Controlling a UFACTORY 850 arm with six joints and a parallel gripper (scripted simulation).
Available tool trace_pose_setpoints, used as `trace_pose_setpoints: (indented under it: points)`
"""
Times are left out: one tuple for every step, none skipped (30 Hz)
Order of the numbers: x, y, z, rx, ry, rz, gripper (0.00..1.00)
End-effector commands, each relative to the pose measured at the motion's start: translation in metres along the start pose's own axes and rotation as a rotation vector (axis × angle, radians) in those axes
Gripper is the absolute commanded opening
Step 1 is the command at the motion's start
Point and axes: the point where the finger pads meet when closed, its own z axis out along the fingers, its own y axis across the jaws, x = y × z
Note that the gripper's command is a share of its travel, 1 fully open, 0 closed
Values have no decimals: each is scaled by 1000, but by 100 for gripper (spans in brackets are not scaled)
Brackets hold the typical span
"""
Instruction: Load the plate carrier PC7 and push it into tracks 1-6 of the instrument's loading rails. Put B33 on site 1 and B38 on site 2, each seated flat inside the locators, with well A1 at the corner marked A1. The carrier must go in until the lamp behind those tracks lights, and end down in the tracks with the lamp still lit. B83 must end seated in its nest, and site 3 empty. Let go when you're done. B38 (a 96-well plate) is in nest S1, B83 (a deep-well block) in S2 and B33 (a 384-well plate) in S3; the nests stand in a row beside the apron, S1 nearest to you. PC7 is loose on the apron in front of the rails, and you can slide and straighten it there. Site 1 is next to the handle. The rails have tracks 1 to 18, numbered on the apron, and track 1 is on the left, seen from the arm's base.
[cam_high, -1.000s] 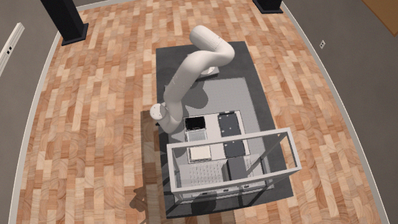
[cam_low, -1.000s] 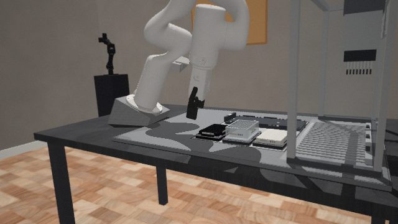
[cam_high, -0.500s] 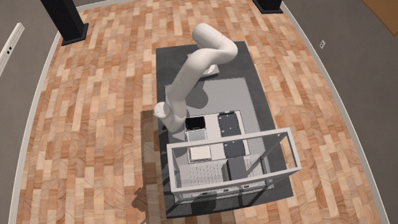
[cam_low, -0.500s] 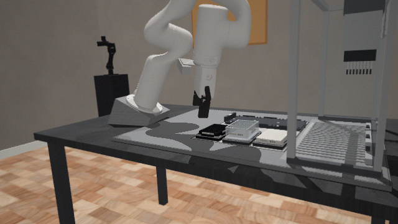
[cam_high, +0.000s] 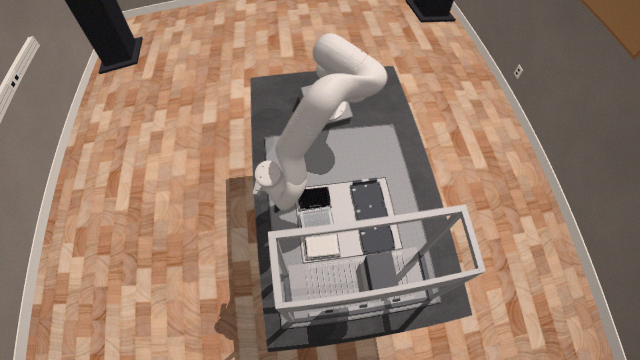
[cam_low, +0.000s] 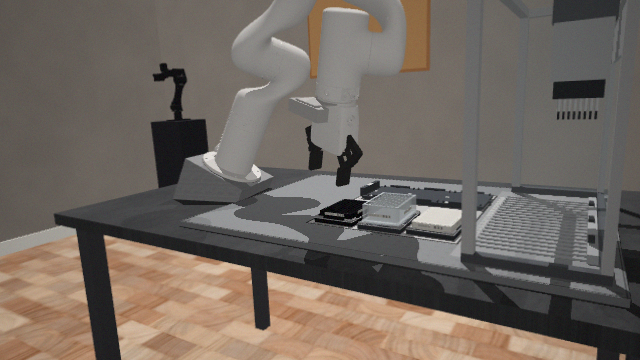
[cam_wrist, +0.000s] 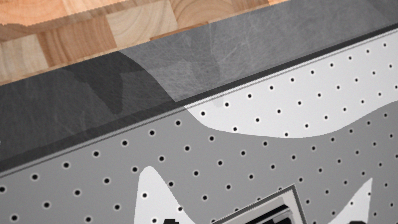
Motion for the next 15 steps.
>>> trace_pose_setpoints:
  points:
    - [-2, 0, -1, 19, -11, -86, 100]
    - [-5, 1, -1, 22, -11, -119, 100]
    - [-9, 2, 0, 25, -10, -152, 100]
    - [-9, 2, 0, 28, -10, -185, 100]
    - [-9, 2, 0, 30, -9, -218, 100]
    - [-12, 2, 0, 33, -9, -252, 100]
    - [-12, 2, 0, 36, -8, -285, 100]
    - [-12, 2, 0, 39, -7, -318, 100]
    - [-15, 3, 0, 42, -6, -351, 100]
    - [-15, 3, 0, 44, -5, -384, 100]
    - [-19, 4, 0, 47, -4, -418, 100]
    - [-19, 4, 0, 50, -3, -451, 100]
    - [-19, 4, 0, 52, -1, -484, 100]
    - [-22, 5, 0, 55, 0, -517, 100]
    - [-22, 5, 0, 58, 2, -550, 100]
